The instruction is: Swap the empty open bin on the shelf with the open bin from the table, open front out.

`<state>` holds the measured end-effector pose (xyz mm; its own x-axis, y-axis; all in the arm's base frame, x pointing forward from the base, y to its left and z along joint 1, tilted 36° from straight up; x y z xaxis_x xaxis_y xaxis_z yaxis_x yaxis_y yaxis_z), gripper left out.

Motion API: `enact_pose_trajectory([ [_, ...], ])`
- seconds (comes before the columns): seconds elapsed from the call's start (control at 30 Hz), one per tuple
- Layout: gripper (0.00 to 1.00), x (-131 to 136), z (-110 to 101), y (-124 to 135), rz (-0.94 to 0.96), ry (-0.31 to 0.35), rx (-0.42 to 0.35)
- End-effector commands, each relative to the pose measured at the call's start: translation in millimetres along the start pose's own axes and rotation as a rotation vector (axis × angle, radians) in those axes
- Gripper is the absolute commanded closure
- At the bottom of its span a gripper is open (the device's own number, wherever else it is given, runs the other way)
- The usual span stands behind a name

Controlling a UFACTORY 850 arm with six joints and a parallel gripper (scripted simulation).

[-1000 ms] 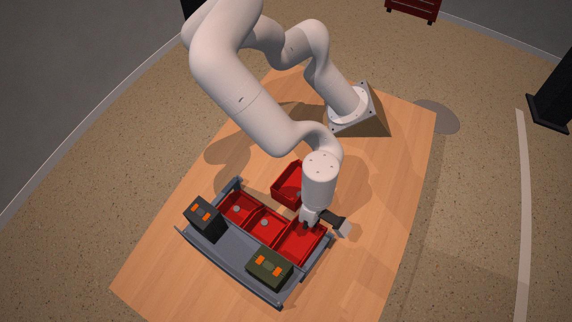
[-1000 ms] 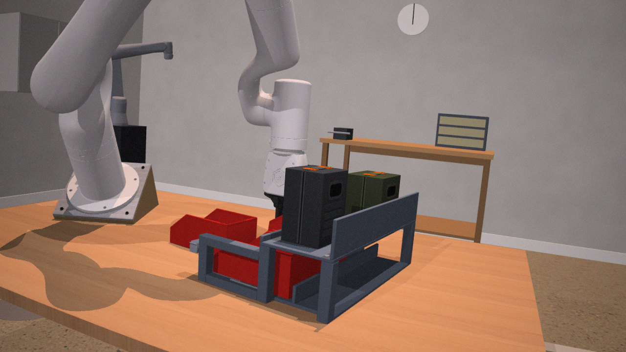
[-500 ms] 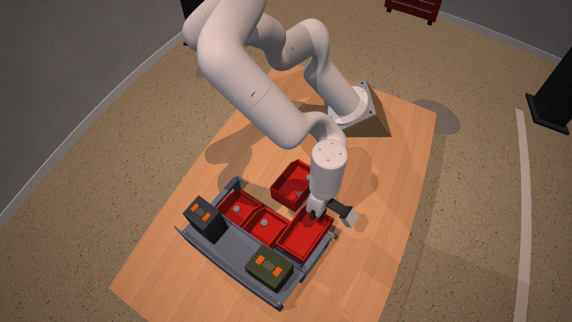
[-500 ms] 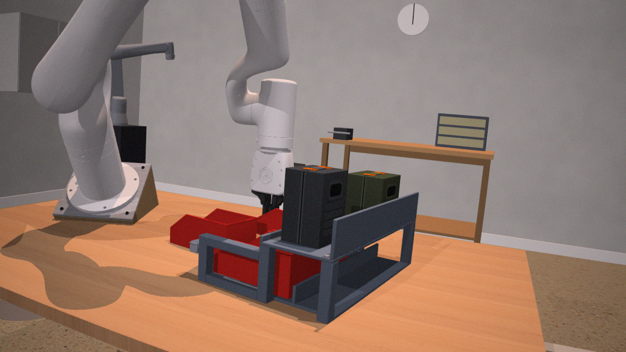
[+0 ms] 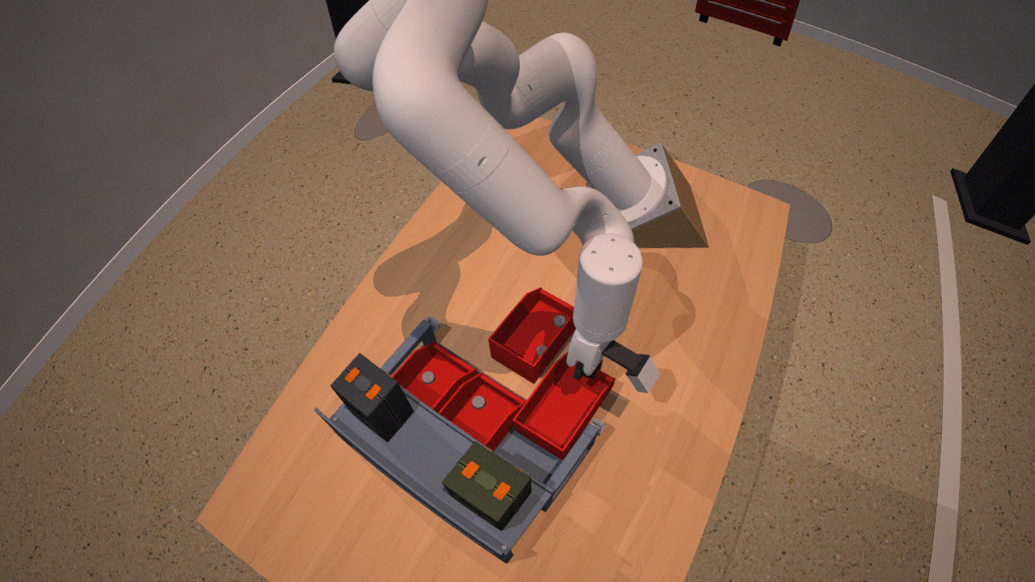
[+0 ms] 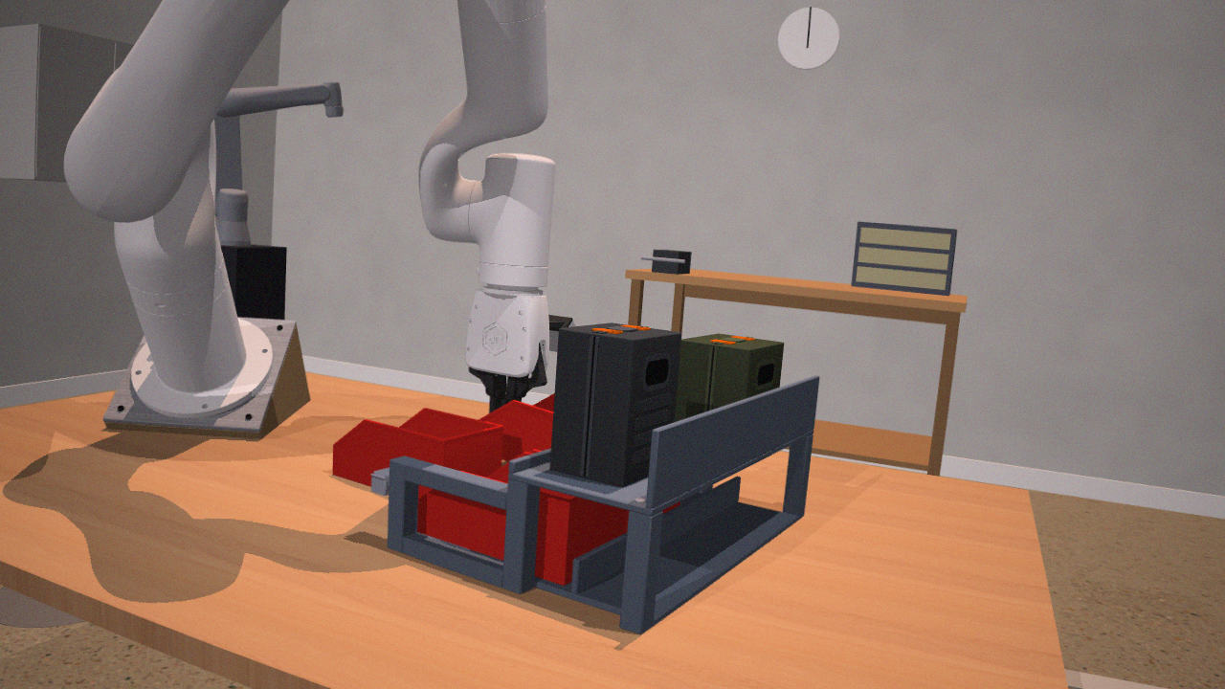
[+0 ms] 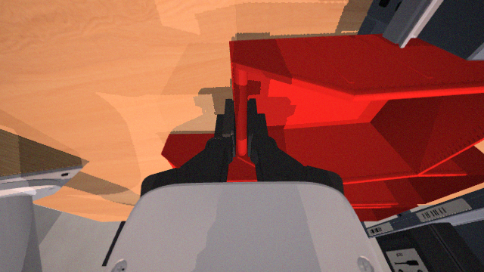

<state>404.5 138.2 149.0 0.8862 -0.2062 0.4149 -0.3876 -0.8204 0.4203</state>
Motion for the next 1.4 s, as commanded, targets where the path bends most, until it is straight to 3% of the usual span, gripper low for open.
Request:
enact_pose_trajectory([
  [0.0, 1.0, -11, -1, 1, 0.0, 0.002, 0.002],
  [0.63, 1.0, -35, 0, 5, 0.0, 0.002, 0.002],
  [1.37, 1.0, -39, 0, 6, 0.0, 0.002, 0.002],
])
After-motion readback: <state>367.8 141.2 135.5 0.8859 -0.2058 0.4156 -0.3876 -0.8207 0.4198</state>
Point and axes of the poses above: the point where the finger pads meet when closed, its own z axis out along the fingers, its own x axis across the jaws, y = z × x, the point moved 10 cm from there along -z, back along the fingers, and after that the axes turned 9 degrees about z, right-handed, at the moved point
